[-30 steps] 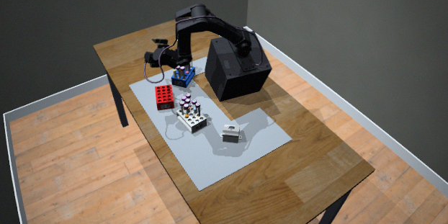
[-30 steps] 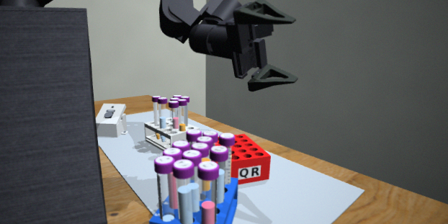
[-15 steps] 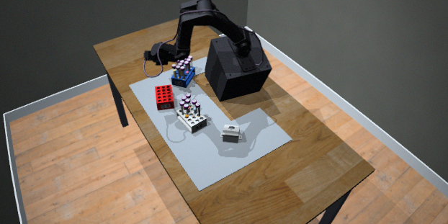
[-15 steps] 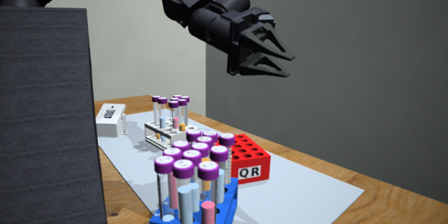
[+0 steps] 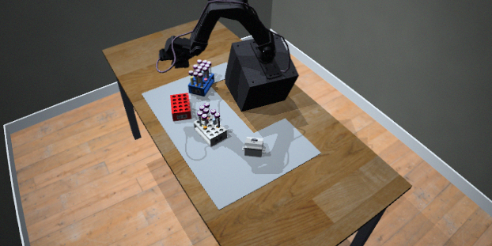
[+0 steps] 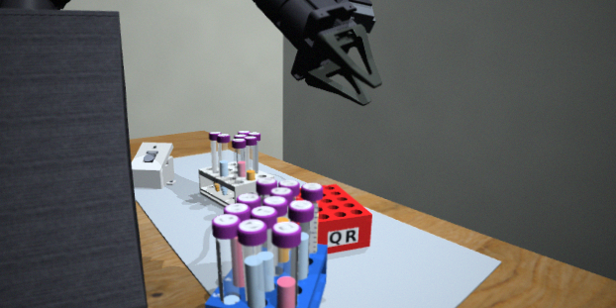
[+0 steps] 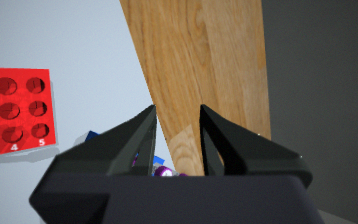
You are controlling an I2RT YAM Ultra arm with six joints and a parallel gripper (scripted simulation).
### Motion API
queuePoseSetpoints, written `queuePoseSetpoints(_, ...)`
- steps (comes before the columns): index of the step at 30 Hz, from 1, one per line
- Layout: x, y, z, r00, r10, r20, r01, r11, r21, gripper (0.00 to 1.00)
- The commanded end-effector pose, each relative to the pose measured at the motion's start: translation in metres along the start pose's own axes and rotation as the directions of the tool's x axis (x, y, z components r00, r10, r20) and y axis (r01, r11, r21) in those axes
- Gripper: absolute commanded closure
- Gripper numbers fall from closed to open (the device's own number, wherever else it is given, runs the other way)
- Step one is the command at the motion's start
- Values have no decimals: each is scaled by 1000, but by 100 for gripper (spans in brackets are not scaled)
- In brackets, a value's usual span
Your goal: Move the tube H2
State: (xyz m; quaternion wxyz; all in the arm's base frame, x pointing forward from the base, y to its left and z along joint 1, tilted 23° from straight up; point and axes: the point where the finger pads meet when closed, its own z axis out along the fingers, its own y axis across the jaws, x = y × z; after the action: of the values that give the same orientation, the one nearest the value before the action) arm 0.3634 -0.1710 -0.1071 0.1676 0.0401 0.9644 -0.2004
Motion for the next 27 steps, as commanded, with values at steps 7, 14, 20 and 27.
queuePoseSetpoints(7, 1, 4, -12, 996, 29, -79, -41, 988, -146, 70)
queuePoseSetpoints(14, 17, 20, -36, 982, 50, -185, -108, 941, -319, 70)
queuePoseSetpoints(20, 23, 28, -47, 971, 59, -232, -148, 911, -386, 70)
queuePoseSetpoints(27, 32, 41, -64, 952, 70, -297, -208, 861, -464, 70)
